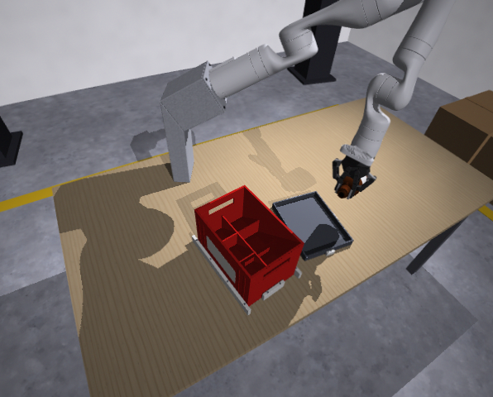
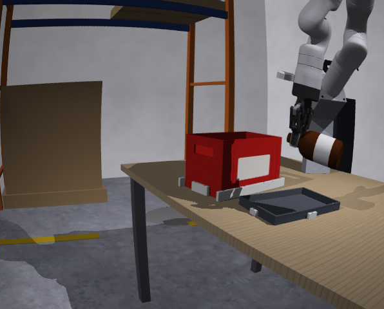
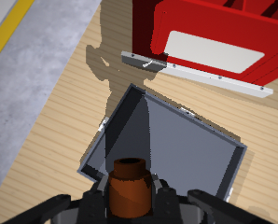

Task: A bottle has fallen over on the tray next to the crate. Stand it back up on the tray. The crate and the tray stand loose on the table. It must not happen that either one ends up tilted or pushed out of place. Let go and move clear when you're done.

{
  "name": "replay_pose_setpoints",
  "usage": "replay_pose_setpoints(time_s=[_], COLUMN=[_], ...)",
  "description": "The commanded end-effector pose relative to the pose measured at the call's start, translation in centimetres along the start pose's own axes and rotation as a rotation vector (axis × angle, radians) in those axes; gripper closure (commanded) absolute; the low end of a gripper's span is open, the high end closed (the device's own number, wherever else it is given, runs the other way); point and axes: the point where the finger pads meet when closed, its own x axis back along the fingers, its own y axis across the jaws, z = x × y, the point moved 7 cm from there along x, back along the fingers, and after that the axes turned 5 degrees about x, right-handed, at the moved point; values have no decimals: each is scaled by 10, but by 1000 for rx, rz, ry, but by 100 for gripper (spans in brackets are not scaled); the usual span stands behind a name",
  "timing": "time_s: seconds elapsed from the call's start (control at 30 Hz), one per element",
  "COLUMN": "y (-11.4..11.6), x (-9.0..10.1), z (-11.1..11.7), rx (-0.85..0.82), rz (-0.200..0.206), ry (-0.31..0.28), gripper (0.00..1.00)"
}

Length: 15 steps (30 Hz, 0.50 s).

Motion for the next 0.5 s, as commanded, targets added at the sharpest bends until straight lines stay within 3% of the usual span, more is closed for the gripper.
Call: replay_pose_setpoints(time_s=[0.0, 0.47], y=[0, -2], x=[0, -1], z=[-1, -6], rx=[3, 4], rz=[-1, -7], ry=[8, 82], gripper=[100, 100])
